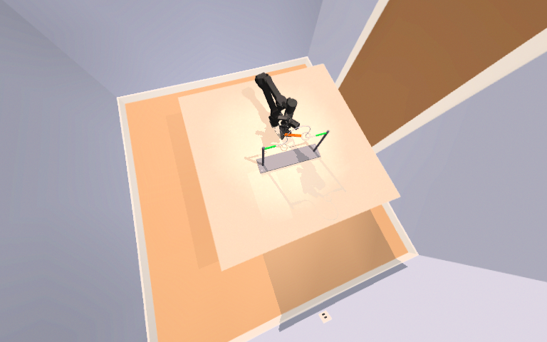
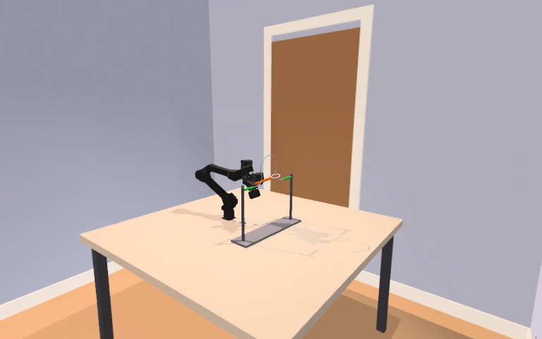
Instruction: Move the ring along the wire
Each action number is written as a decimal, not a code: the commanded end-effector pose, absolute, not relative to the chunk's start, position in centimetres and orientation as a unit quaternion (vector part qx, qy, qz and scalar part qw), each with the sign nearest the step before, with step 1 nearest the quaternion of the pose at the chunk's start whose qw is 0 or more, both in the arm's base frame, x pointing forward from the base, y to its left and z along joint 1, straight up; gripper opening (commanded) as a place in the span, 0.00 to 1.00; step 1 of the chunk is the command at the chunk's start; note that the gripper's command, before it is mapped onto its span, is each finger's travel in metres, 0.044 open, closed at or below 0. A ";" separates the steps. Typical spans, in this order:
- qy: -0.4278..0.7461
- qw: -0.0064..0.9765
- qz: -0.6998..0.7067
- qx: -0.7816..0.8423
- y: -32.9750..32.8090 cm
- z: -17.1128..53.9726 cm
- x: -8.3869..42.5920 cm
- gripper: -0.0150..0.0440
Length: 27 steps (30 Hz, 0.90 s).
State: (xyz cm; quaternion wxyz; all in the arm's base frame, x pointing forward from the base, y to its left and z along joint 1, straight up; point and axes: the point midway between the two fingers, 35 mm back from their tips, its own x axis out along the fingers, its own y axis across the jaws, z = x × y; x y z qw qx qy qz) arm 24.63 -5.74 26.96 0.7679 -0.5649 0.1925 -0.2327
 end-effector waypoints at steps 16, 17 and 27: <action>0.202 0.892 -0.172 -0.367 -2.2 20.4 25.7 0.00; 0.203 0.897 -0.169 -0.355 -1.9 20.2 25.7 0.00; 0.216 0.935 -0.143 -0.242 1.3 17.9 25.9 0.00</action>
